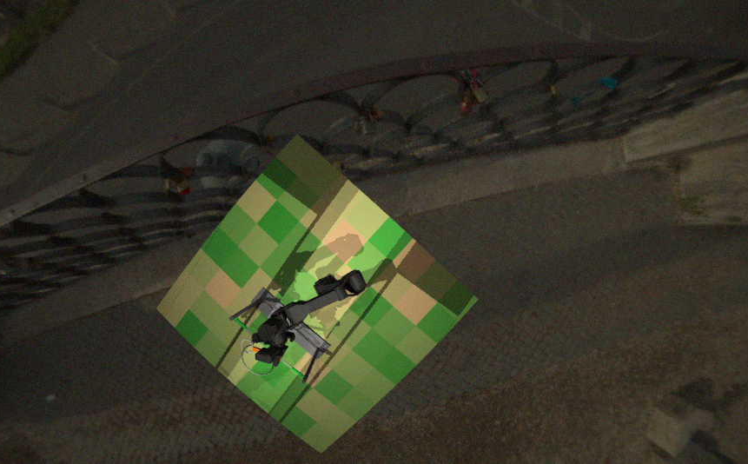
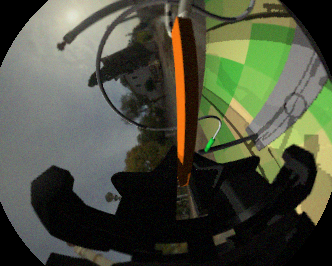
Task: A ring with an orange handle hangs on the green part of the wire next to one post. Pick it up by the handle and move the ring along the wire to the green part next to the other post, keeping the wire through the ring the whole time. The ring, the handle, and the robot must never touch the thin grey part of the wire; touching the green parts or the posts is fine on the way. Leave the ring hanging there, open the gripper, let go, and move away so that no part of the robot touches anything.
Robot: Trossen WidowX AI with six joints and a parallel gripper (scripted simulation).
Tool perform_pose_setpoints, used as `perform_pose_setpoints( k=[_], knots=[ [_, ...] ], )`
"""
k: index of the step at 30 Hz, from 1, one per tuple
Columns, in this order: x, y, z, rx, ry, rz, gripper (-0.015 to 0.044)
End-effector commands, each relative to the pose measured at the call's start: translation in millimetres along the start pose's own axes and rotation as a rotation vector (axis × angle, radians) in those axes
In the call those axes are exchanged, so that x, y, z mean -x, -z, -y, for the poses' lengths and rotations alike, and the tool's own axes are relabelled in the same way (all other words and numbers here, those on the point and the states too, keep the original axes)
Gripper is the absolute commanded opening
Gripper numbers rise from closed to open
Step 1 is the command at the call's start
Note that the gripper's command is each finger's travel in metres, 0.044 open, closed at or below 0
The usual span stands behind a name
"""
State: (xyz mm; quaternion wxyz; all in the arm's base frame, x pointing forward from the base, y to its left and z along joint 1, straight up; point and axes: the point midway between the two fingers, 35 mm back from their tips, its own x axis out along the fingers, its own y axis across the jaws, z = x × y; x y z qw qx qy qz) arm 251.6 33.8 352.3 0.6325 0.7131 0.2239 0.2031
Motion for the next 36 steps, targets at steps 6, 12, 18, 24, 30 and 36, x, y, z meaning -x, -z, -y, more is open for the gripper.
perform_pose_setpoints(
  k=[6,12,18,24,30,36],
  knots=[
    [-0.2,0.6,2.8,0.102,0.077,0.003,-0.015],
    [-0.2,0.2,6.4,0.166,0.128,0.01,-0.015],
    [0.0,-0.5,10.1,0.231,0.178,0.016,-0.015],
    [0.3,-1.5,13.8,0.297,0.228,0.023,-0.015],
    [0.8,-2.7,17.4,0.364,0.277,0.031,-0.015],
    [1.5,-4.2,21.0,0.432,0.326,0.039,-0.015]
  ],
)
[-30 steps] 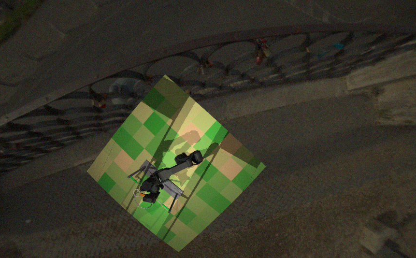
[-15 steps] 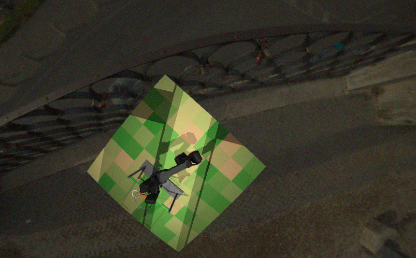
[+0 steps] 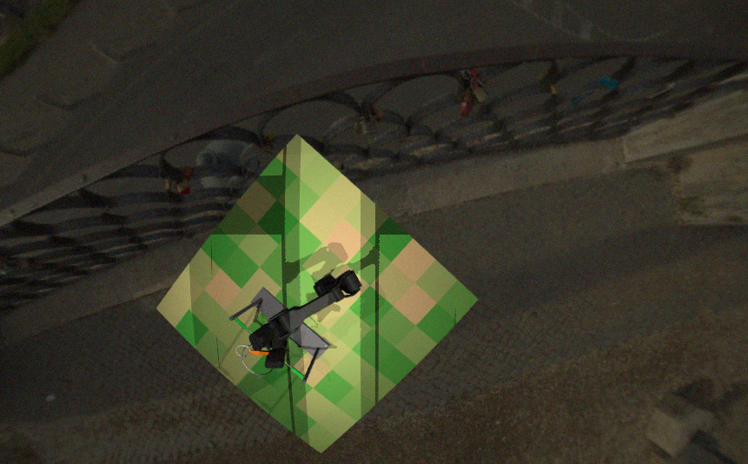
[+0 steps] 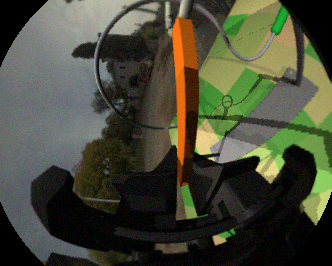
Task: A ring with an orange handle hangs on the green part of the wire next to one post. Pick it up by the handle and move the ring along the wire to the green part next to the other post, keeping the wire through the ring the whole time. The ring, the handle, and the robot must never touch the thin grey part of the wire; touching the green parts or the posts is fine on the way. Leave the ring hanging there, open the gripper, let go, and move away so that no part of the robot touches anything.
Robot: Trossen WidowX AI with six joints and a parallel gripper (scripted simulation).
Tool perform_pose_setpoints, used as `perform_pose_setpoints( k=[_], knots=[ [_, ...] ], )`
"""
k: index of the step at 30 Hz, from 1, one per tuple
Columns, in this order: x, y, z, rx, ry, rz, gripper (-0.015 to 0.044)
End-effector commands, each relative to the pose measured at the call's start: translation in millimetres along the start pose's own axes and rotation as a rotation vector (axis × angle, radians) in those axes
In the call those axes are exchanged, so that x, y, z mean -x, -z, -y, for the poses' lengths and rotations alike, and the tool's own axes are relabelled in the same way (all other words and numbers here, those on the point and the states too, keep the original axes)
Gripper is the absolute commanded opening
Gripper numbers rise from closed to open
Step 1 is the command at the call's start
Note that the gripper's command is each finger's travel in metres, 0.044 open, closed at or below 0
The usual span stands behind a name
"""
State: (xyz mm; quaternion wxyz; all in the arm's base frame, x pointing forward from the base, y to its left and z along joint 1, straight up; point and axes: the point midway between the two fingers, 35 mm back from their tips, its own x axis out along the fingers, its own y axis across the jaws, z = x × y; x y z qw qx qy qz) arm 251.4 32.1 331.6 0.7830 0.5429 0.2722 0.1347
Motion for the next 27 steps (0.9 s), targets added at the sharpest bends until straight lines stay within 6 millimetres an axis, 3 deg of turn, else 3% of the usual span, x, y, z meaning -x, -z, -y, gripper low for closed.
perform_pose_setpoints(
  k=[1,27],
  knots=[
    [0.0,-0.3,1.5,0.059,0.038,0.007,-0.015],
    [0.4,-3.9,18.8,0.364,0.252,0.048,-0.015]
  ],
)
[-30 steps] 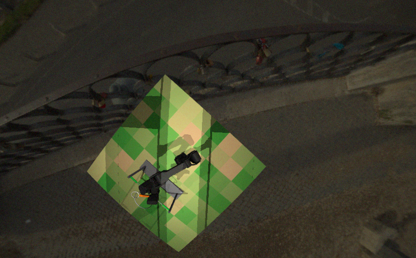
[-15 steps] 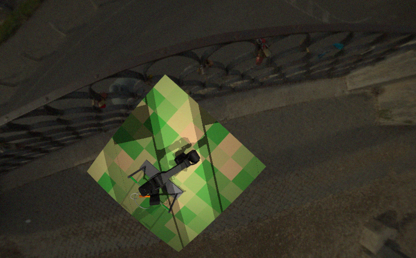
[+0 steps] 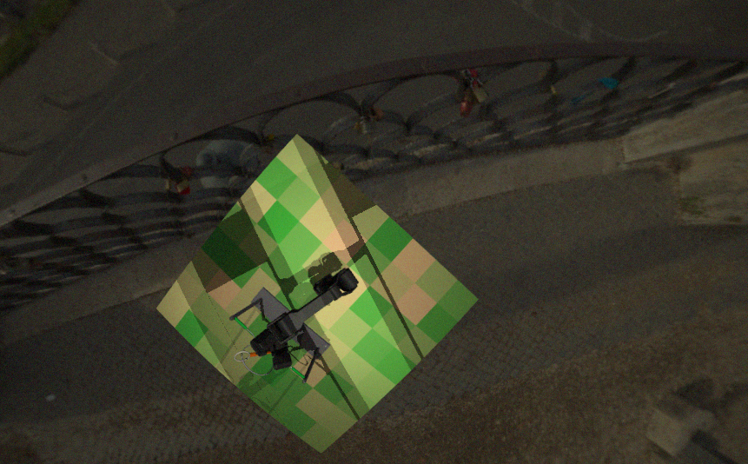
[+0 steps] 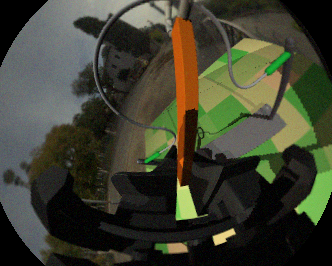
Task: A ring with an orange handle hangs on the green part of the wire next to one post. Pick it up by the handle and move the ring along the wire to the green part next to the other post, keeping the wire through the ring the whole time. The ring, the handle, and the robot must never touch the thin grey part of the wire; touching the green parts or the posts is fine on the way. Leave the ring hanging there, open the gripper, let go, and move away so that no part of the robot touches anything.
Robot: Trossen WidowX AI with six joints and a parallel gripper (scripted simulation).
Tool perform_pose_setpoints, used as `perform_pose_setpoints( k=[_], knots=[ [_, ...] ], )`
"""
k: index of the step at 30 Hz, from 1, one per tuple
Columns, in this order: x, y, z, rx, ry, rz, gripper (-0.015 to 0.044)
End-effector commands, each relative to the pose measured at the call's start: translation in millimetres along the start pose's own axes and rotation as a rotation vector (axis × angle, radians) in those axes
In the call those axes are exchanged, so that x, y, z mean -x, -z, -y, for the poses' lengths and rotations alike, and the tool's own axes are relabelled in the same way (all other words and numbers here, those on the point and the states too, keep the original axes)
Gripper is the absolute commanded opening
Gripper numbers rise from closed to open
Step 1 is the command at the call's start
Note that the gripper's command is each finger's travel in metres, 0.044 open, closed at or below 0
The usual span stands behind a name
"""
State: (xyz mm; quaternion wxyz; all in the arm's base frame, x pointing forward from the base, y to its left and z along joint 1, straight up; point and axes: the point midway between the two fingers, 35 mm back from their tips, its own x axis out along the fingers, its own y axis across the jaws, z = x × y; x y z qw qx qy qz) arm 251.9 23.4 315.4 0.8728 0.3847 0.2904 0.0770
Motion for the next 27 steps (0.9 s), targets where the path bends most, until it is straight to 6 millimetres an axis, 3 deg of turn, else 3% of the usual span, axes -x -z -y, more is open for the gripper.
perform_pose_setpoints(
  k=[1,27],
  knots=[
    [0.6,-0.8,1.8,0.065,0.039,0.01,-0.015],
    [1.0,-5.0,20.2,0.386,0.26,0.057,-0.015]
  ],
)
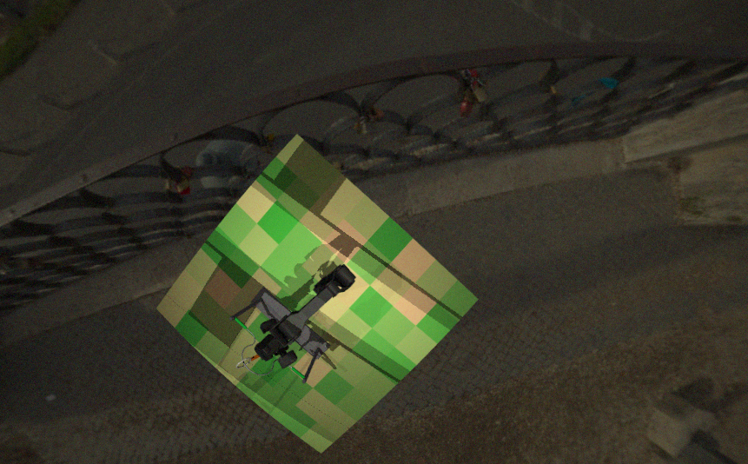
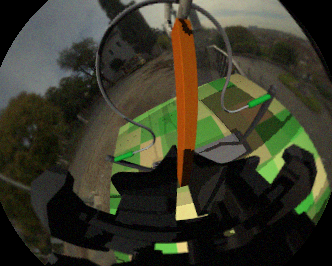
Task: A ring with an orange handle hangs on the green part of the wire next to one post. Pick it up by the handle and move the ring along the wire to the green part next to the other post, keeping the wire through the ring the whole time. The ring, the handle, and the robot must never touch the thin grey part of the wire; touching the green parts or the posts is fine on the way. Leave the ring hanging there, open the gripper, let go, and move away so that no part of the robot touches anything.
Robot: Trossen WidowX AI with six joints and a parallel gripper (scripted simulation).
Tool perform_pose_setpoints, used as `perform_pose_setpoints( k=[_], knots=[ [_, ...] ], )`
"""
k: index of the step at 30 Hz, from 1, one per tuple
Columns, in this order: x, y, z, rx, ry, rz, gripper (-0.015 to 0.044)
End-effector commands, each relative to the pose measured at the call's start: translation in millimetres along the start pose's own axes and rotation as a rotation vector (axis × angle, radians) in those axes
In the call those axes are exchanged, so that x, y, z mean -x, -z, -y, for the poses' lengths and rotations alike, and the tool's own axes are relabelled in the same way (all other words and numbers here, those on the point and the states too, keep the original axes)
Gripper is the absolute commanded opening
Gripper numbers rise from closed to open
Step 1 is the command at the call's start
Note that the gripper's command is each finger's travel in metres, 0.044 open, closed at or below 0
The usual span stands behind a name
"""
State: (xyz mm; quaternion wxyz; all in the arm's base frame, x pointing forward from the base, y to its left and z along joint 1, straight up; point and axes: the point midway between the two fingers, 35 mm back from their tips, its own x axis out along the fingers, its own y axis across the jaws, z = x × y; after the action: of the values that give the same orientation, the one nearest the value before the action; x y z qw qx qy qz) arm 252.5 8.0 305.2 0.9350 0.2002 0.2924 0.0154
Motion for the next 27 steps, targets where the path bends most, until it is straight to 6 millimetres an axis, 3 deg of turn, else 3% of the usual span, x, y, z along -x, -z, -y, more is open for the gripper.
perform_pose_setpoints(
  k=[1,27],
  knots=[
    [0.0,0.2,3.2,0.063,0.04,0.007,-0.015],
    [0.5,-4.0,21.7,0.385,0.257,0.056,-0.015]
  ],
)
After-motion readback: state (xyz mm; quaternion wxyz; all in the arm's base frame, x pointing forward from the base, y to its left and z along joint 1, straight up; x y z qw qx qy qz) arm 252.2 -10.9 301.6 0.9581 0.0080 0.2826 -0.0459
